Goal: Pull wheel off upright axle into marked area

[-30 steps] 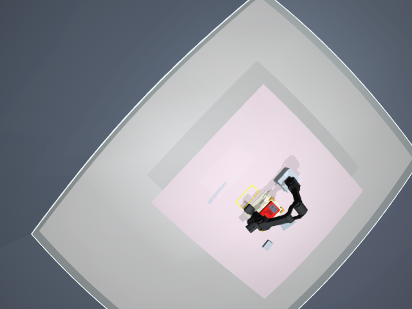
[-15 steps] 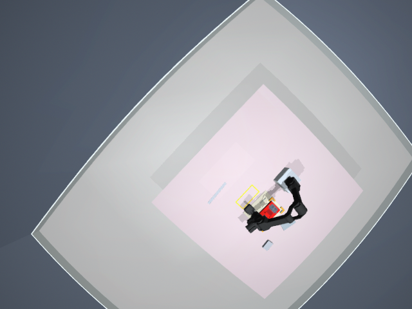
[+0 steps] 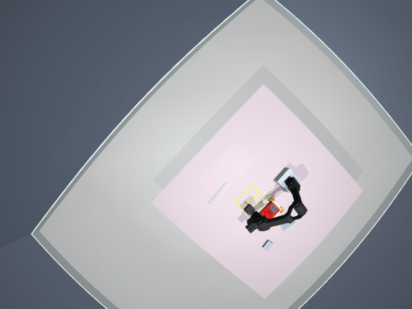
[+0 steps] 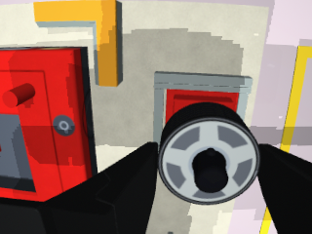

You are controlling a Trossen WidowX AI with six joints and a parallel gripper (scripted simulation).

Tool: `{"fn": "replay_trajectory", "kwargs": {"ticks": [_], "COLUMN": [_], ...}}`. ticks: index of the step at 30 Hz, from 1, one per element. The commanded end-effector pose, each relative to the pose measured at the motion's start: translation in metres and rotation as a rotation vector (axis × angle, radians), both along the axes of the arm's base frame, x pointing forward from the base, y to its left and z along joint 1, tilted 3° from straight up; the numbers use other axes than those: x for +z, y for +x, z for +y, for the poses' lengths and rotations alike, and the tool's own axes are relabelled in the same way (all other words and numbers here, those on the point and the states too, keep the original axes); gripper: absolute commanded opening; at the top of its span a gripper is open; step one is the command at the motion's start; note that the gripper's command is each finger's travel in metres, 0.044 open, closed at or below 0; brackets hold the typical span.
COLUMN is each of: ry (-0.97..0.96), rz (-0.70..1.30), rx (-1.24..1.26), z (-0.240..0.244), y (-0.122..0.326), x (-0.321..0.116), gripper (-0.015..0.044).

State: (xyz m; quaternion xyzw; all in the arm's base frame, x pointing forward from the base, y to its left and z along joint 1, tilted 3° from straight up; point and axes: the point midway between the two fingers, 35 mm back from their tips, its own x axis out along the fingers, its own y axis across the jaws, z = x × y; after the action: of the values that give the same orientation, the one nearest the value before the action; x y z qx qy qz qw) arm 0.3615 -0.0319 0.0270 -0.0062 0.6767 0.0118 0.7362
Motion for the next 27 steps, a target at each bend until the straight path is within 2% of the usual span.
{"fn": "replay_trajectory", "kwargs": {"ticks": [1, 18, 19, 27], "ry": [0.000, 0.000, 0.001, 0.001], "rz": [-0.002, -0.004, 0.004, -0.006], "rx": [-0.002, -0.003, -0.001, -0.004], "z": [0.000, 0.000, 0.000, 0.000], "y": [-0.002, -0.003, -0.001, -0.002], "x": [0.012, 0.017, 0.004, 0.017], "gripper": [0.0000, 0.0000, 0.0026, 0.0236]}}
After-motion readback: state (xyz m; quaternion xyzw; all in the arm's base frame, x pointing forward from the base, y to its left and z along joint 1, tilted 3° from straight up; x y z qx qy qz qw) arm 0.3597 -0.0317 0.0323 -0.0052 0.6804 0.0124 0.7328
